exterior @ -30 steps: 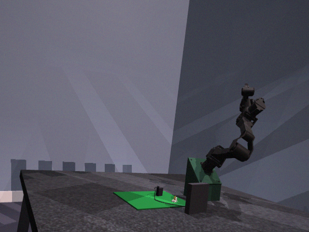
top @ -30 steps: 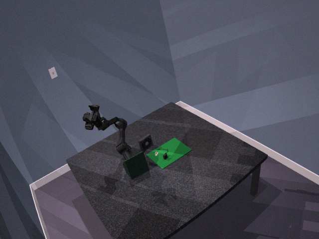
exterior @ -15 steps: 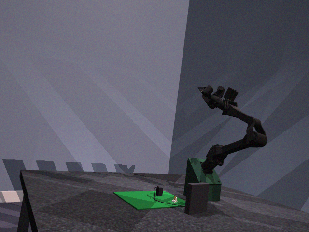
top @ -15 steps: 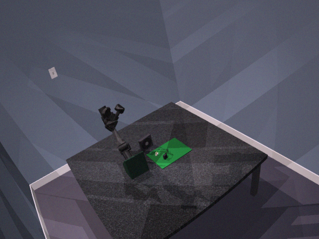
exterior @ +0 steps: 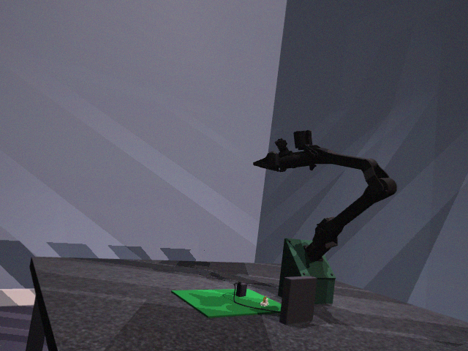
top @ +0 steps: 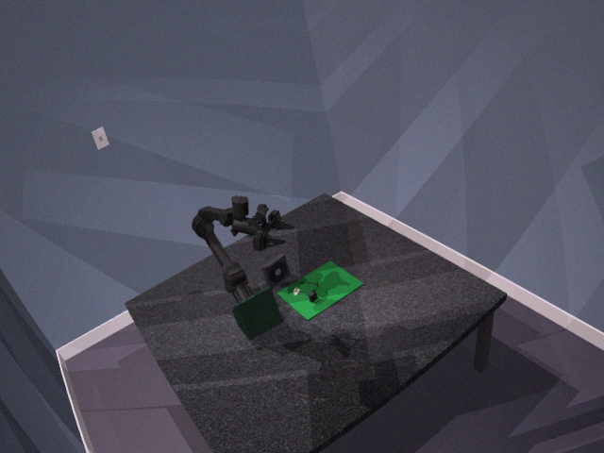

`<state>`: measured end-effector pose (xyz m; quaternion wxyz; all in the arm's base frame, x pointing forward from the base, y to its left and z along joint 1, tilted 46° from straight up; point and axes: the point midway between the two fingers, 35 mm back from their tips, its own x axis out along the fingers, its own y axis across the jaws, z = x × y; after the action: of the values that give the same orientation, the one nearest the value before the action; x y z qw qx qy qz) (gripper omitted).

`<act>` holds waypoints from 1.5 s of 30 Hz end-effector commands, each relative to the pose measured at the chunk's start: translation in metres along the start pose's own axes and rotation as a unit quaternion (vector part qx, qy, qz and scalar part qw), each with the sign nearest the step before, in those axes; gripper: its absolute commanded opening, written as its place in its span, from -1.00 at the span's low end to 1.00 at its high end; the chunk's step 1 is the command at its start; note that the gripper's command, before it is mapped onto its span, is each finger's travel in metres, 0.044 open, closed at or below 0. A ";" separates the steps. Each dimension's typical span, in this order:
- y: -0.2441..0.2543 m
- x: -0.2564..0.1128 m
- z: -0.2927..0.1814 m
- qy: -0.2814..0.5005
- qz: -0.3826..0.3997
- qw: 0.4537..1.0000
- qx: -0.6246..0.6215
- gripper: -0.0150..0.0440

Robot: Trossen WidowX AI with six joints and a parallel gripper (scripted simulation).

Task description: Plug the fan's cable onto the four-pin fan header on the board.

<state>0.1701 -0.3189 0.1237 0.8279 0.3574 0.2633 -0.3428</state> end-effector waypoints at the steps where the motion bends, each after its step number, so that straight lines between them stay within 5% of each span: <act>1: 0.033 0.031 -0.039 0.105 0.052 0.990 -0.078 1.00; 8: 0.100 0.062 -0.131 0.300 0.180 0.904 -0.246 1.00; 18: 0.165 0.040 -0.257 0.502 0.367 0.670 -0.405 1.00; 25: 0.167 0.043 -0.267 0.505 0.369 0.666 -0.407 1.00; 32: 0.175 0.060 -0.354 0.505 0.372 0.665 -0.406 1.00; 45: 0.176 0.063 -0.367 0.505 0.372 0.665 -0.405 1.00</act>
<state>0.2744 0.0260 -0.0653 0.6932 0.1691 0.5972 0.3663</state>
